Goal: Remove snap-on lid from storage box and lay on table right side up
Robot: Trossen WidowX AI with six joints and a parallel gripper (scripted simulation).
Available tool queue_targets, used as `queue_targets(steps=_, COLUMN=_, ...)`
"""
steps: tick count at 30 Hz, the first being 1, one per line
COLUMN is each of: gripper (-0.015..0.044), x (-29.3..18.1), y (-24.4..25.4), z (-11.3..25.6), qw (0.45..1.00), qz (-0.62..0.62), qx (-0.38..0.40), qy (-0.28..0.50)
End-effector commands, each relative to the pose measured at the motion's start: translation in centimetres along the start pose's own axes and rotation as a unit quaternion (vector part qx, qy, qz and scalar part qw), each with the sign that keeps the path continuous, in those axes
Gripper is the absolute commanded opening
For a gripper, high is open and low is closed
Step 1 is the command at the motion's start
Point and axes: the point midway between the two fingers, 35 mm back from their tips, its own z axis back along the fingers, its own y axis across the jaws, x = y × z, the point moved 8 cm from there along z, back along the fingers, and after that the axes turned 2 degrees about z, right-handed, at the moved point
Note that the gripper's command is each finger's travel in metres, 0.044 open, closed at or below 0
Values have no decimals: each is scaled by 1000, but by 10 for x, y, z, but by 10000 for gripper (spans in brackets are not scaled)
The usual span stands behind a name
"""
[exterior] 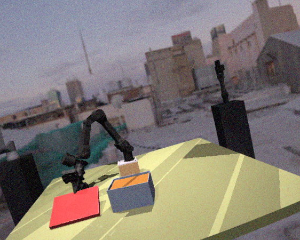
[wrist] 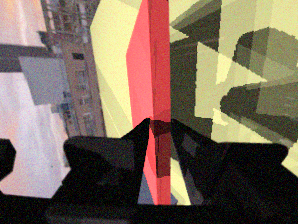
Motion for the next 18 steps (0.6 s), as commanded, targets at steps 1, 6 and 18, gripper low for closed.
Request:
queue_targets(steps=1, gripper=0, x=-4, y=-9, z=-6, qw=1000, qz=-8, qx=-13, qy=4)
queue_targets(steps=6, gripper=0, x=-4, y=-12, z=-9, qw=1000, qz=-8, qx=-13, qy=4)
queue_targets(steps=18, gripper=262, x=1, y=-1, z=-3, qw=1000, qz=-8, qx=-13, qy=4)
